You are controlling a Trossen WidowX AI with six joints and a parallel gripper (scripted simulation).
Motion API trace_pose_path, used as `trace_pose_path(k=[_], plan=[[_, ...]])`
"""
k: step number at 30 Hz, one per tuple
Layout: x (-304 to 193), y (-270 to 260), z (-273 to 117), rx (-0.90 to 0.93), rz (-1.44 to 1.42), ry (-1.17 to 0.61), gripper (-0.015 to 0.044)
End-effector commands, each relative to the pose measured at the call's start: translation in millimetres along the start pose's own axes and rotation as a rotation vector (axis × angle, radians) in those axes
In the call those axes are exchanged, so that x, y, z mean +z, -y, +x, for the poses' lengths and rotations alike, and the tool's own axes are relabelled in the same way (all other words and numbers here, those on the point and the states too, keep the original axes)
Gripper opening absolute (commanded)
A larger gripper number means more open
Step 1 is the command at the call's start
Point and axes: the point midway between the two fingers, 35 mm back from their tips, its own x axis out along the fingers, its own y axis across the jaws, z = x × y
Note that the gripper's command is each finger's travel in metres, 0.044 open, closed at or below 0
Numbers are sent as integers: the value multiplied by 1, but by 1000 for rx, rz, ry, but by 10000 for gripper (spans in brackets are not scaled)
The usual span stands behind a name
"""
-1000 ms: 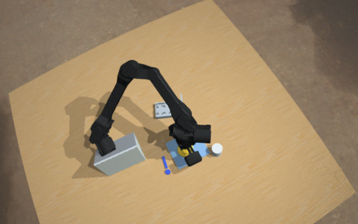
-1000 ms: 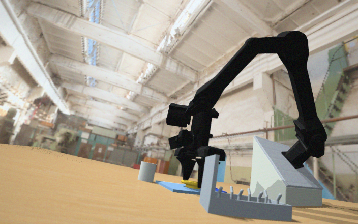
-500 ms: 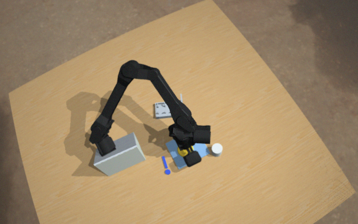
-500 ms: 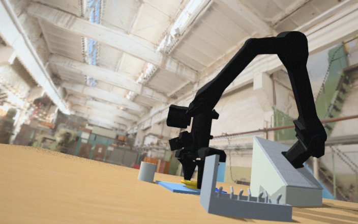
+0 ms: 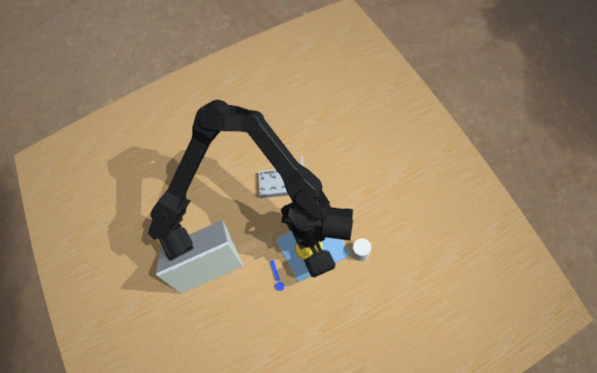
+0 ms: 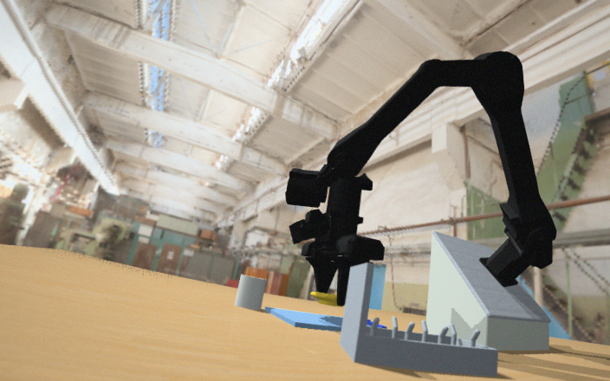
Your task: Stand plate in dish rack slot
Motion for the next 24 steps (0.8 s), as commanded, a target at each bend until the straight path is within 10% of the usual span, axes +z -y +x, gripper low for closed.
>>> trace_pose_path(k=[1, 24], plan=[[7, 4, -27, -17, -8, 11, 0], [8, 9, -139, 2, -27, 9, 0]])
